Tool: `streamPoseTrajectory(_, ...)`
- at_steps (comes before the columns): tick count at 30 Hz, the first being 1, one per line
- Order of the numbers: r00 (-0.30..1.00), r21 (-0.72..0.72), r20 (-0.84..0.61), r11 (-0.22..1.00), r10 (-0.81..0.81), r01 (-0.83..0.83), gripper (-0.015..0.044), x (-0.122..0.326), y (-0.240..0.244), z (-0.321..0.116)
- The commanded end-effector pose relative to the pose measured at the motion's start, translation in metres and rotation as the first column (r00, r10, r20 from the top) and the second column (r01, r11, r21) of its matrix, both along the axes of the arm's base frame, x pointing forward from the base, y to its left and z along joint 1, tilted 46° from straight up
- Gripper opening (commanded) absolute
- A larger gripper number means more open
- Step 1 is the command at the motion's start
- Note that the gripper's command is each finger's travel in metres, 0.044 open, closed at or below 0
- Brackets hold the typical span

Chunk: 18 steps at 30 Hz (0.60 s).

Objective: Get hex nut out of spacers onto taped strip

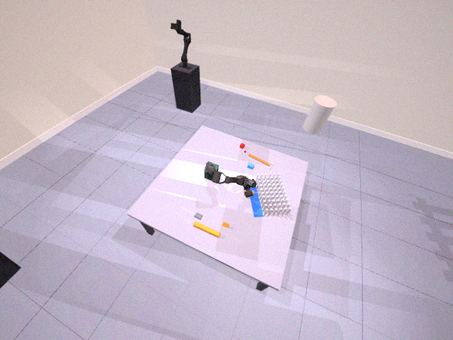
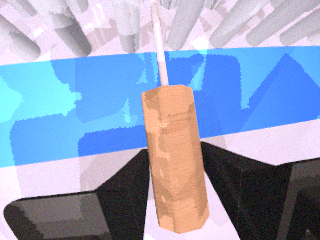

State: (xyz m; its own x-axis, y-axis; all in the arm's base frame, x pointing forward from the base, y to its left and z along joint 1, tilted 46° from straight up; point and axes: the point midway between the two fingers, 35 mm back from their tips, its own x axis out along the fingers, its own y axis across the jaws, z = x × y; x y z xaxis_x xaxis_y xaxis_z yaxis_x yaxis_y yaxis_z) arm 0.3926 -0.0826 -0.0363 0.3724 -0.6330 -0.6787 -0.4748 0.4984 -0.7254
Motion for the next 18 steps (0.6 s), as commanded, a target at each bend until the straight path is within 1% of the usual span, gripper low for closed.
streamPoseTrajectory(1,1.000,0.002,-0.002,1.000,0.004,-0.004,0.0000,-0.0027,-0.0004,0.0006)
streamPoseTrajectory(18,1.000,0.002,-0.003,1.000,0.004,-0.004,0.0000,-0.0117,-0.0038,0.0042)
